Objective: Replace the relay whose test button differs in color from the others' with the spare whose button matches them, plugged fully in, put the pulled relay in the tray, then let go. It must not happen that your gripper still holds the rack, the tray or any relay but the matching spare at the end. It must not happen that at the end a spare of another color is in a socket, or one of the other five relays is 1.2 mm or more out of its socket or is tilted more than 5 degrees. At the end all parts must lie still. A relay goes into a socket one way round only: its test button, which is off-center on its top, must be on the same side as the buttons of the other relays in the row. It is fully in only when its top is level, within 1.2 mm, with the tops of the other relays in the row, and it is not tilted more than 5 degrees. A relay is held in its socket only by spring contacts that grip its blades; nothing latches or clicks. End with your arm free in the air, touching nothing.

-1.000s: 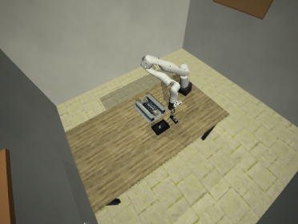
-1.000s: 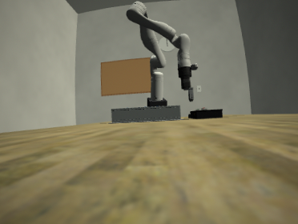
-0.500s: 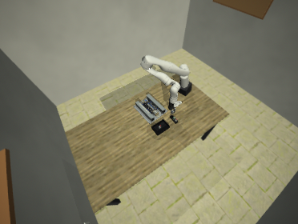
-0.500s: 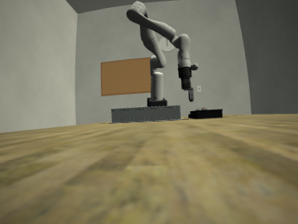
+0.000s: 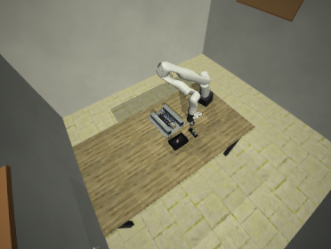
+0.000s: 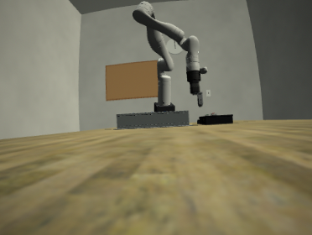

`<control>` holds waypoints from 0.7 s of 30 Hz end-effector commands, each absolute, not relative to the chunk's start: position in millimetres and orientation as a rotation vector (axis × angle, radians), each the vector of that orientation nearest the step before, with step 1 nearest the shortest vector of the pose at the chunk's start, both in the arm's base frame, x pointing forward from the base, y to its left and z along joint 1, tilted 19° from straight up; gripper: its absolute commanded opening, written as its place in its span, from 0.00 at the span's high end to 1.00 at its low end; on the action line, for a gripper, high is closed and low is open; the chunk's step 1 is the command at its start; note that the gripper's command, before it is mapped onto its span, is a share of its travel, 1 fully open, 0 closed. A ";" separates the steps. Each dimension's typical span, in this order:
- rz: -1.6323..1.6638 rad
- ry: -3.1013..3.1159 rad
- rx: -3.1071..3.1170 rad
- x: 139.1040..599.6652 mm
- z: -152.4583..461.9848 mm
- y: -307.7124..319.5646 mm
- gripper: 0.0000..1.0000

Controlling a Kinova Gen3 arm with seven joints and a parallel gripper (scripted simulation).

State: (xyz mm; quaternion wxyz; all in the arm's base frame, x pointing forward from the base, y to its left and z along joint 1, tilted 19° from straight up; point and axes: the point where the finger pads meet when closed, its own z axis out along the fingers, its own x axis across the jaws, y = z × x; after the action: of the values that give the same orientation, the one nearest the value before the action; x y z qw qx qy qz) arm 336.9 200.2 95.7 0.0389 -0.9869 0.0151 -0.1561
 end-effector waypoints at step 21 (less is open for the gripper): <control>-0.449 0.498 -2.942 337.1 96.0 200.2 1.00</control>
State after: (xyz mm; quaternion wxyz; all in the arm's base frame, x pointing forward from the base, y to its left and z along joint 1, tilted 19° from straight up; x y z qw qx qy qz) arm 337.3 199.6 95.4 0.0613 -0.9743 0.1589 -0.1472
